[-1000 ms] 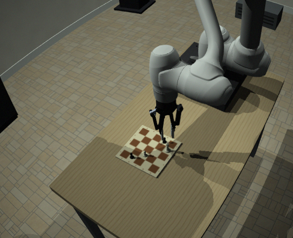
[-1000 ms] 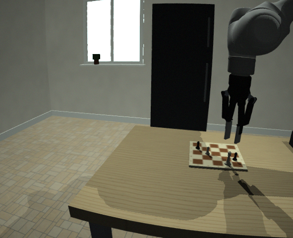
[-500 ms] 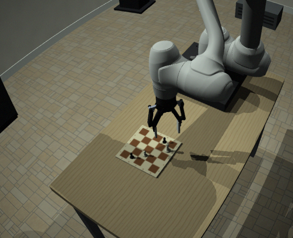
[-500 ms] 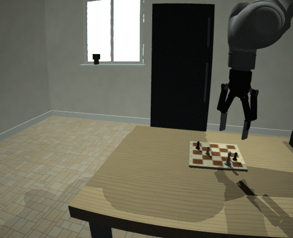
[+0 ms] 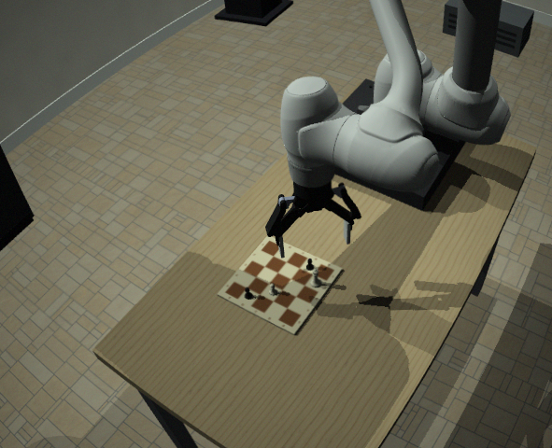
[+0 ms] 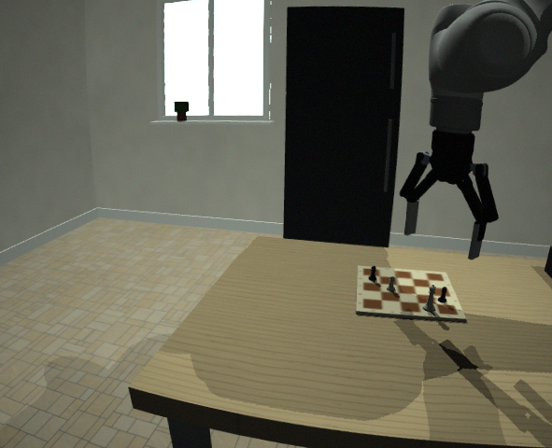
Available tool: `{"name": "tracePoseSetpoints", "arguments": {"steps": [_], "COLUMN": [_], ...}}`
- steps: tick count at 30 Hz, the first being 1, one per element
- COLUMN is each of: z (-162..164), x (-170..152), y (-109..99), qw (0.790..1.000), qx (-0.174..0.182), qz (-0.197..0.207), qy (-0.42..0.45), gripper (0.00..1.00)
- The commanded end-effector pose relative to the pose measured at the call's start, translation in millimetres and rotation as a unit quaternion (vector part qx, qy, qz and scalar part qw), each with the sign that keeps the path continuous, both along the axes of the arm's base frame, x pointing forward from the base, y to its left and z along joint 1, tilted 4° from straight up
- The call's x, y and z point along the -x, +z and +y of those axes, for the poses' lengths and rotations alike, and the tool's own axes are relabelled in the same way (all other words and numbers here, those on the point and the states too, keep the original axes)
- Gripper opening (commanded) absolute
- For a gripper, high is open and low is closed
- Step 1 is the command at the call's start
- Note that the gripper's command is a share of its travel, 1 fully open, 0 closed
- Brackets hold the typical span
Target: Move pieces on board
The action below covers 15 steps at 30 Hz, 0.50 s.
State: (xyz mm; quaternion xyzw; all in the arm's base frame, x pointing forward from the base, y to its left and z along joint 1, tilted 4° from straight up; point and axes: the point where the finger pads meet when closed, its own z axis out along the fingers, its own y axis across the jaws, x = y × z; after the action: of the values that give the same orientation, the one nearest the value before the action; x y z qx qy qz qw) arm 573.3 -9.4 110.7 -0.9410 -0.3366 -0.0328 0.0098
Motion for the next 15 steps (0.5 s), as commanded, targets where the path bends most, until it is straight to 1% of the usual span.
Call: {"name": "tracePoseSetpoints", "arguments": {"steps": [1, 3, 5, 7, 9, 12, 15], "z": [-1.6, -6.4, -6.4, -15.1, -26.9, -47.6, -66.0], "x": [-1.6, -6.6, -6.6, -15.0, -26.1, -43.8, -58.2], "y": [-0.3, -1.3, -1.3, -3.3, -6.1, -11.3, -16.3], "qw": [1.000, 0.999, 0.999, 0.994, 0.981, 0.967, 0.947], "qx": [0.001, 0.003, 0.003, 0.006, 0.011, 0.017, 0.025], "qz": [-0.001, -0.002, -0.002, -0.005, -0.008, -0.010, -0.012], "qy": [0.012, 0.048, 0.048, 0.110, 0.193, 0.254, 0.321], "gripper": [1.00, 1.00, 1.00, 1.00, 1.00, 1.00, 1.00]}}
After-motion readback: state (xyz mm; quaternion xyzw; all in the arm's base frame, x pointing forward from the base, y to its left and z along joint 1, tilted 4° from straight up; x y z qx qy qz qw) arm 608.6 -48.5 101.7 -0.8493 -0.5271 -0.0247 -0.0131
